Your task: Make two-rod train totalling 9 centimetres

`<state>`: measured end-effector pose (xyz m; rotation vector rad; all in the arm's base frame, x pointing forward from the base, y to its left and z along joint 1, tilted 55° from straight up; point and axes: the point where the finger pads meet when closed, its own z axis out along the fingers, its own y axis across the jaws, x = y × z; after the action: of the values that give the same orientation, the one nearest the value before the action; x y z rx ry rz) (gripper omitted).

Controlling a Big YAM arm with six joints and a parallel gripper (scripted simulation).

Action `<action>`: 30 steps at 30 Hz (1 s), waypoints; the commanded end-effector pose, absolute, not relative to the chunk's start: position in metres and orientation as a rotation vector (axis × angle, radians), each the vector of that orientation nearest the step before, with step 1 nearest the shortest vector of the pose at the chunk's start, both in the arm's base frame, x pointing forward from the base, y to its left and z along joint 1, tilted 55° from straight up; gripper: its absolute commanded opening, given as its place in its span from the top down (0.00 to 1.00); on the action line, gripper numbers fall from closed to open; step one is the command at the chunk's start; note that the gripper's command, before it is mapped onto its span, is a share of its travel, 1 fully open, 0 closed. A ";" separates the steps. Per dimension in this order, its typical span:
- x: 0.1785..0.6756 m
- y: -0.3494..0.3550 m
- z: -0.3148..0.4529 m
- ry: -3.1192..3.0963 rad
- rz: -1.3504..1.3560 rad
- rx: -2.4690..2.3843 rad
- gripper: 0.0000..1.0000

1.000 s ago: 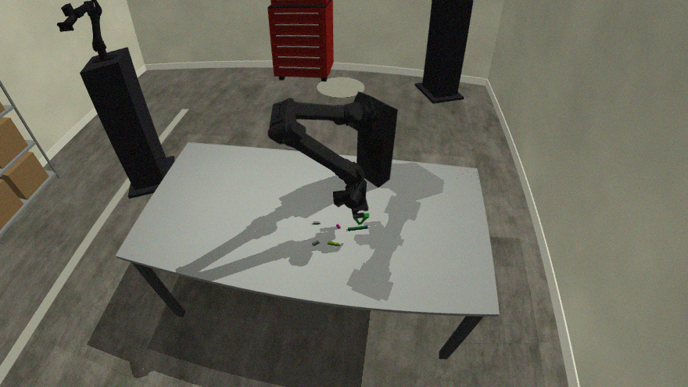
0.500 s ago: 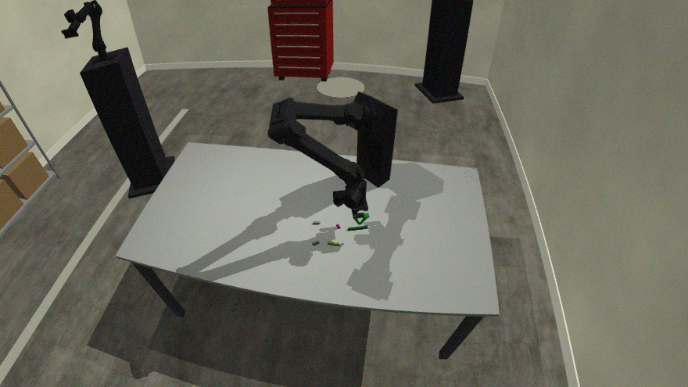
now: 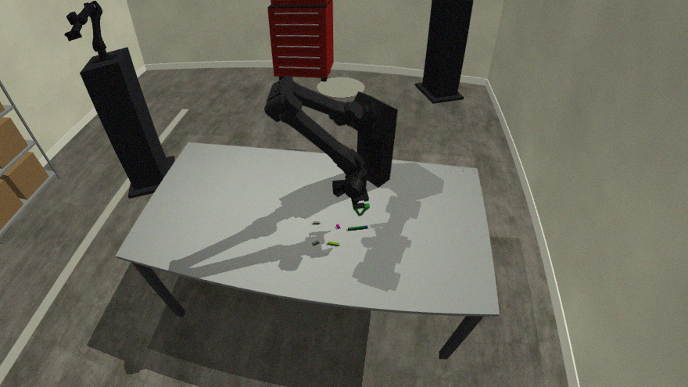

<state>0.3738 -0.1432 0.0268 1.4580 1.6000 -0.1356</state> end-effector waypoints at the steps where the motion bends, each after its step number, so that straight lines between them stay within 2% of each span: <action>1: 0.361 -0.129 0.030 1.613 -0.133 1.473 0.00; 10: 0.352 -0.112 0.050 1.603 -0.125 1.471 0.00; 30: 0.348 -0.118 0.044 1.609 -0.149 1.484 0.00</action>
<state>0.3529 -0.1173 0.0474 1.4747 1.6039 -0.1350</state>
